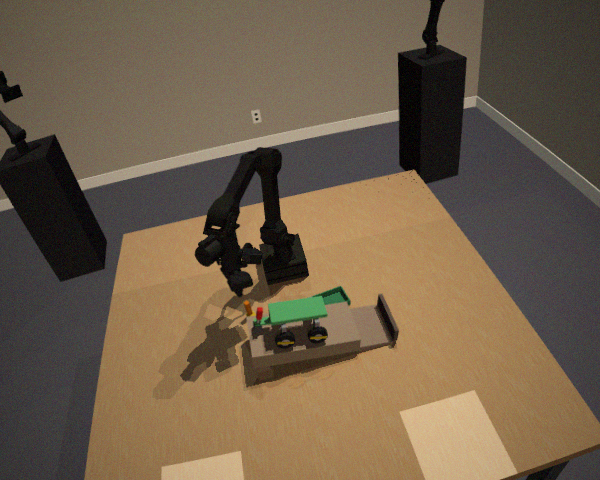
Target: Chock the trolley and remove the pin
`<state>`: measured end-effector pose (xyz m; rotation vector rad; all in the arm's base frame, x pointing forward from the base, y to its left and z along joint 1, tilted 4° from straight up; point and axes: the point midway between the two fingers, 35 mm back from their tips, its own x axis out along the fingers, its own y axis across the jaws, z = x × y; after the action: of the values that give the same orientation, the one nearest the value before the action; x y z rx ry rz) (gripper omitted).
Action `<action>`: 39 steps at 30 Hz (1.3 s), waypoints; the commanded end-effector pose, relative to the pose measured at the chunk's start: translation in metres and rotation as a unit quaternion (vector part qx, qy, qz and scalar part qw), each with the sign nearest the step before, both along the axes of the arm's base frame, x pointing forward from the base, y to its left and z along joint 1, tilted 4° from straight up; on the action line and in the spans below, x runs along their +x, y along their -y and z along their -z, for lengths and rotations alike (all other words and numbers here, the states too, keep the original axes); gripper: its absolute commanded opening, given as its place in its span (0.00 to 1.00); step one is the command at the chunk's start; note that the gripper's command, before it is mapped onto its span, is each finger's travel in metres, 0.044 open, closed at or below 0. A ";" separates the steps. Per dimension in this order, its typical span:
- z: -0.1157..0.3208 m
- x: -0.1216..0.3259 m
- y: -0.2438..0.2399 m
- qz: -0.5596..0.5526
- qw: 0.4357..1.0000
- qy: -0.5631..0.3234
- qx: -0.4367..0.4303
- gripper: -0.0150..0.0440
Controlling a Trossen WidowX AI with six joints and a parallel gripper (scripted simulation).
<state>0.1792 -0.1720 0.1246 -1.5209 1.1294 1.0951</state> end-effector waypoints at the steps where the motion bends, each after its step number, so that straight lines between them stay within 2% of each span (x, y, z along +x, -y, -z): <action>1: 0.015 -0.018 -0.008 -0.069 0.994 -0.076 0.022 0.58; 9: 0.021 -0.021 -0.009 -0.085 0.992 -0.091 0.028 0.58; 20: 0.061 -0.021 -0.006 -0.085 0.992 -0.092 0.028 0.58; 39: 0.084 -0.020 -0.004 -0.085 0.992 -0.092 0.028 0.58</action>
<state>0.1605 -0.1679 0.0453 -1.5203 1.0929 1.3867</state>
